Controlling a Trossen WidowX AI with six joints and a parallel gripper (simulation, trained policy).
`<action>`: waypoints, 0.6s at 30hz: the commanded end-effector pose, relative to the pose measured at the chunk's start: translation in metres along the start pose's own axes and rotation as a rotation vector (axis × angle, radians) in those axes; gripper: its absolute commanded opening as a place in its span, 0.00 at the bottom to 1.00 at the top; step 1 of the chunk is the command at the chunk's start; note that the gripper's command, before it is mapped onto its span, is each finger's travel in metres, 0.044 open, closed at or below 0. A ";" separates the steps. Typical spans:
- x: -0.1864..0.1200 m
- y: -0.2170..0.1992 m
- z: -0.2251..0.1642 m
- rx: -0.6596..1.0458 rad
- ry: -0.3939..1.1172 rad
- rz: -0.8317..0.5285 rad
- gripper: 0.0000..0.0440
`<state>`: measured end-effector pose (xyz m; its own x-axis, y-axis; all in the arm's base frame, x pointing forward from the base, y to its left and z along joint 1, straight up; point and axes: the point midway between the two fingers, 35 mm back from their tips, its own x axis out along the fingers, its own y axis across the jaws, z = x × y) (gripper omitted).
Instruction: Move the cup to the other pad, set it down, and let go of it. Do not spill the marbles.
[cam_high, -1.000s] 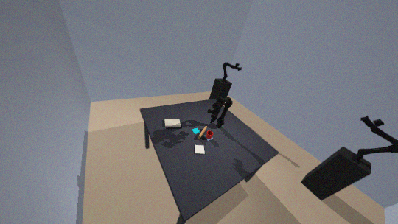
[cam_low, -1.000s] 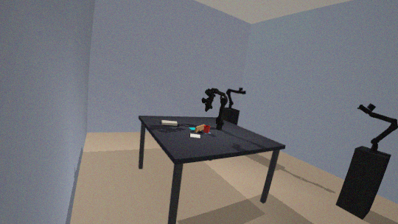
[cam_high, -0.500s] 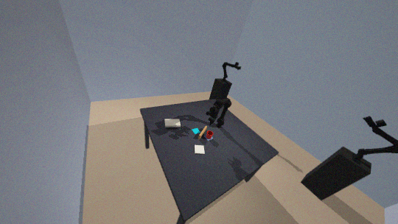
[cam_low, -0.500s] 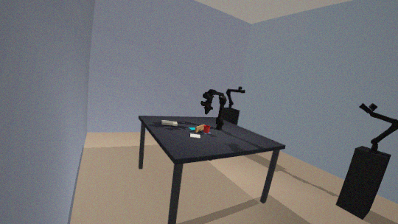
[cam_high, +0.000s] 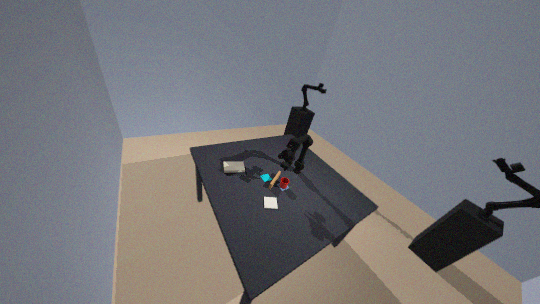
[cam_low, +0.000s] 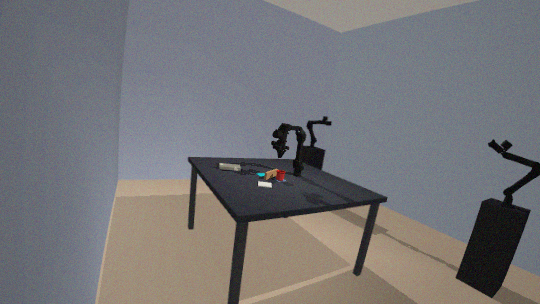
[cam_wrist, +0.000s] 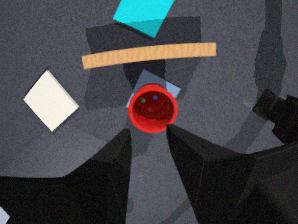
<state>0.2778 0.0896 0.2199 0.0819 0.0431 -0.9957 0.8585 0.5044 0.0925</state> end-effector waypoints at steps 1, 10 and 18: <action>0.008 -0.006 0.001 0.019 -0.002 -0.047 0.31; 0.023 -0.015 0.001 0.048 -0.008 -0.108 0.33; 0.038 -0.021 -0.001 0.065 -0.013 -0.156 0.35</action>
<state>0.2638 0.0821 0.1878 -0.0316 -0.0279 -0.9991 0.8893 0.4555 -0.0409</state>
